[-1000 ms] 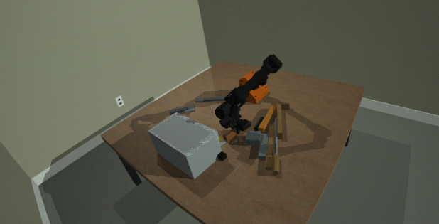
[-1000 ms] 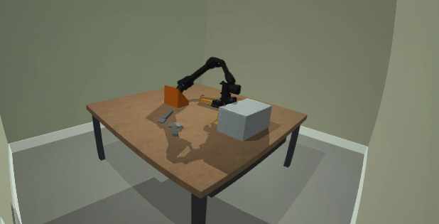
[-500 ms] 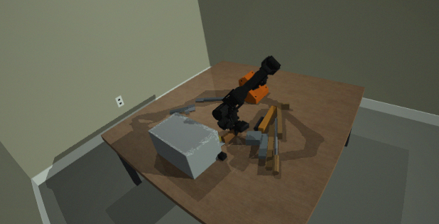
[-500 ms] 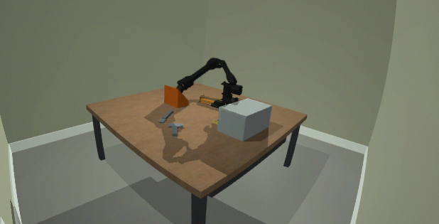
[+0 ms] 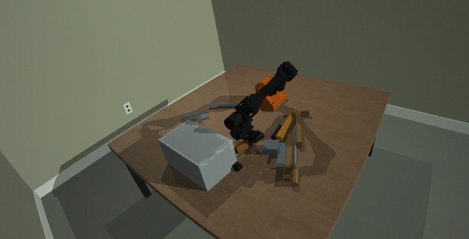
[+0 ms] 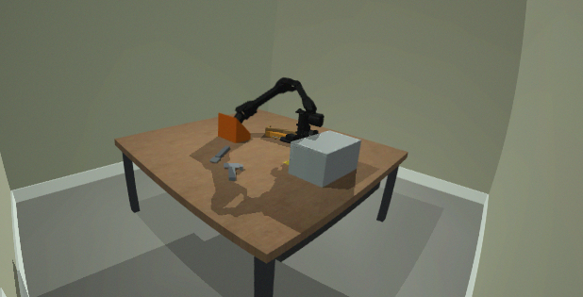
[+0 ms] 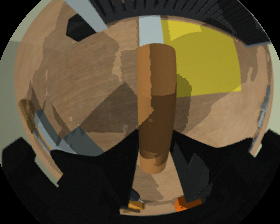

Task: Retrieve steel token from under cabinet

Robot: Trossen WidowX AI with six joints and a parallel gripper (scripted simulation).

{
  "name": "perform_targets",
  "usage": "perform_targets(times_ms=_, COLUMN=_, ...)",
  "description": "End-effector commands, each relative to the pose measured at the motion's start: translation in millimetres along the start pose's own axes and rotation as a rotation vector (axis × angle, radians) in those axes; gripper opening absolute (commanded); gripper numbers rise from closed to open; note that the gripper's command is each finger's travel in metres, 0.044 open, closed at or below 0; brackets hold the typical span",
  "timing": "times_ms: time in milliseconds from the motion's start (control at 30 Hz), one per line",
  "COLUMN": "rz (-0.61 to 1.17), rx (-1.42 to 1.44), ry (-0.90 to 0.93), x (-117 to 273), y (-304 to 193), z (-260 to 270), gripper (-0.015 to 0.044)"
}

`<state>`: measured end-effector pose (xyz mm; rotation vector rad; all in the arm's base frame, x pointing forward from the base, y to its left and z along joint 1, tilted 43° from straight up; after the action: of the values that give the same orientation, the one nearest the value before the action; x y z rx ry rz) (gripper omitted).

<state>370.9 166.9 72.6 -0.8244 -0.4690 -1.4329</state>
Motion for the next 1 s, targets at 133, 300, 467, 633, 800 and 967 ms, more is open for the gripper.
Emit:
perform_targets(times_ms=133, rz=-0.001, rx=0.004, ry=0.002, x=-1, y=5, z=-2, gripper=0.0000)
perform_targets(times_ms=300, rz=-0.001, rx=0.004, ry=0.002, x=-1, y=7, z=-11, gripper=0.0000)
perform_targets(times_ms=467, rz=-0.001, rx=0.004, ry=0.001, x=-1, y=8, z=-17, gripper=0.0000)
perform_targets(times_ms=633, rz=-0.001, rx=0.004, ry=0.001, x=-1, y=9, z=-23, gripper=0.0000)
perform_targets(times_ms=800, rz=-0.001, rx=0.004, ry=0.001, x=-1, y=10, z=-29, gripper=0.0000)
perform_targets(times_ms=967, rz=-0.001, rx=0.004, ry=0.001, x=-1, y=11, z=-36, gripper=0.0000)
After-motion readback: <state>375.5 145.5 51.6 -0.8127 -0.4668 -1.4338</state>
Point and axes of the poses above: the point midway between the two fingers, 35 mm back from their tips, its own x axis back along the fingers, its own z axis across the jaws, y = z × x, the point moved 3 cm from there along x, back along the fingers, and after that the axes turned 9 degrees about -x, right-handed, at the moved point
